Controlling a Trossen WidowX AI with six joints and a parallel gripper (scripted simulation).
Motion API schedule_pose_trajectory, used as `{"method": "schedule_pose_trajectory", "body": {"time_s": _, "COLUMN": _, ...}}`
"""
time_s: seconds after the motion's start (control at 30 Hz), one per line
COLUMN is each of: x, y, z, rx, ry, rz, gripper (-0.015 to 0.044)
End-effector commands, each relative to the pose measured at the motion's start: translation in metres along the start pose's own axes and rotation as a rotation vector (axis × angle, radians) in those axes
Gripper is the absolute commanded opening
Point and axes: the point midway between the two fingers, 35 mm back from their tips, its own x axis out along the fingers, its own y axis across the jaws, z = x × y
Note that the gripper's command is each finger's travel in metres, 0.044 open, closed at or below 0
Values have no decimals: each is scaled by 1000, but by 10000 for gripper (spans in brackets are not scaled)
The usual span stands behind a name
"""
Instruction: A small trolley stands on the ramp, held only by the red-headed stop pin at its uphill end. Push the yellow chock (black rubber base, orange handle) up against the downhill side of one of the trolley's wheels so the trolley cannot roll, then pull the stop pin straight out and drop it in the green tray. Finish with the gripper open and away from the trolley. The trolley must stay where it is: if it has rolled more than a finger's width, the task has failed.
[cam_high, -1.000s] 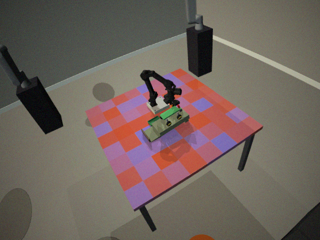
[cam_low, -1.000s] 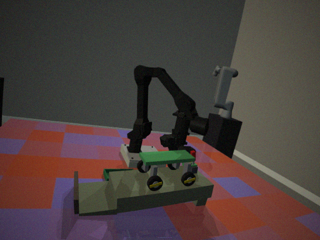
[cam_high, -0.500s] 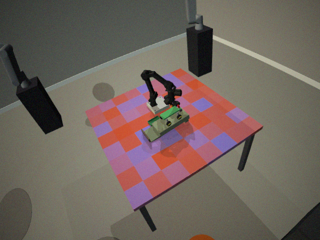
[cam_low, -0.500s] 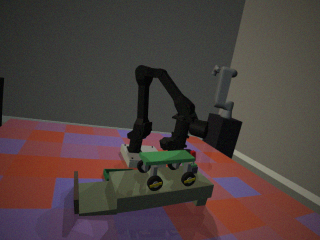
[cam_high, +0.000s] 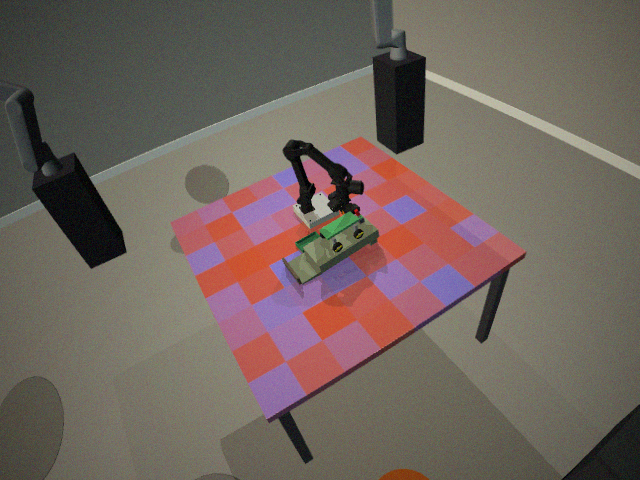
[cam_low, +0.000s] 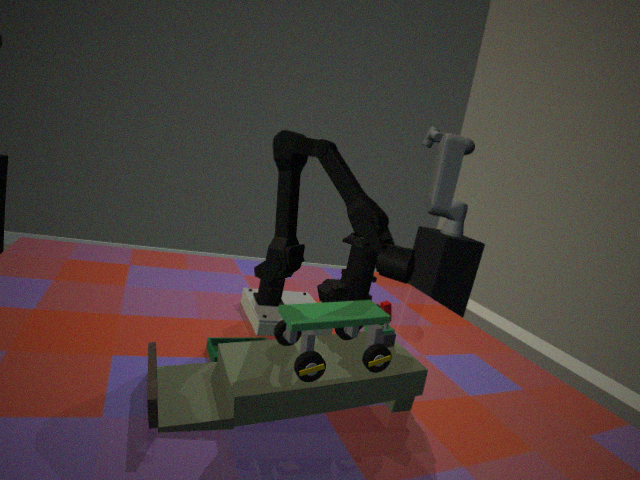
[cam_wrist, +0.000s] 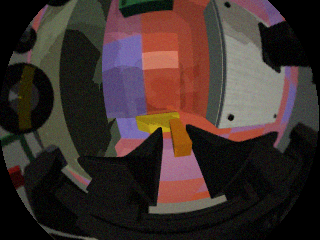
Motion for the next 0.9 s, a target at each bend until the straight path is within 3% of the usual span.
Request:
{"method": "schedule_pose_trajectory", "body": {"time_s": 0.0, "x": 0, "y": 0, "z": 0, "rx": 0, "ry": 0, "rz": 1, "gripper": 78}}
{"method": "schedule_pose_trajectory", "body": {"time_s": 0.3, "x": -1, "y": 0, "z": 0, "rx": 0, "ry": 0, "rz": 0, "gripper": 0}}
{"method": "schedule_pose_trajectory", "body": {"time_s": 0.87, "x": -56, "y": -3, "z": 4, "rx": 2, "ry": 0, "rz": -8, "gripper": 0}}
